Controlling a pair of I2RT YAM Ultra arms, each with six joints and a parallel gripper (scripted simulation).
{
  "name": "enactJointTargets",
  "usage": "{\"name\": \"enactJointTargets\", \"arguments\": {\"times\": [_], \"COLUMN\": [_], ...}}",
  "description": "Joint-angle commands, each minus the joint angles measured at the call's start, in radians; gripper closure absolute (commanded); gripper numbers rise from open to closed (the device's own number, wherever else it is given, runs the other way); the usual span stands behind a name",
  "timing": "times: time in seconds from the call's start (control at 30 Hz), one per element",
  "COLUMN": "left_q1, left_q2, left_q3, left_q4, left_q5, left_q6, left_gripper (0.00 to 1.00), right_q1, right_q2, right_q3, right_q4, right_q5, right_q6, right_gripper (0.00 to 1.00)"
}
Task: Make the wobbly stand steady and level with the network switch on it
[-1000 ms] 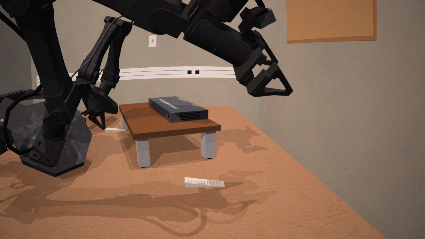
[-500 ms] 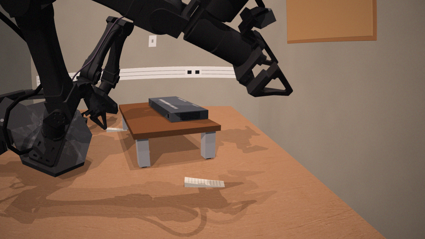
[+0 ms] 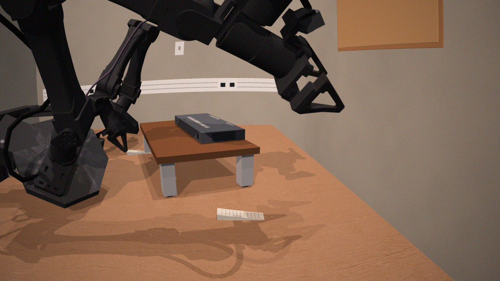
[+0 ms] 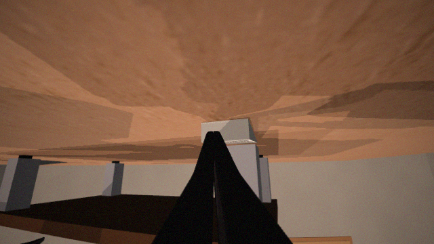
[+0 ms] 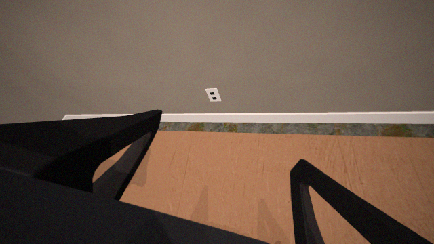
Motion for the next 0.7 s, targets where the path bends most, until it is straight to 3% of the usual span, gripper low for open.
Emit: {"name": "enactJointTargets", "arguments": {"times": [0.0,0.67], "left_q1": [0.011,0.048], "left_q2": [-0.031,-0.060], "left_q3": [-0.015,-0.042], "left_q4": [0.017,0.057], "left_q5": [-0.017,-0.039], "left_q6": [0.023,0.072], "left_gripper": [1.00,1.00], "right_q1": [0.022,0.022], "right_q2": [-0.037,-0.037], "right_q3": [0.028,0.028], "right_q4": [0.028,0.028], "right_q5": [-0.021,-0.021], "right_q6": [0.003,0.003], "right_gripper": [0.00,0.00]}}
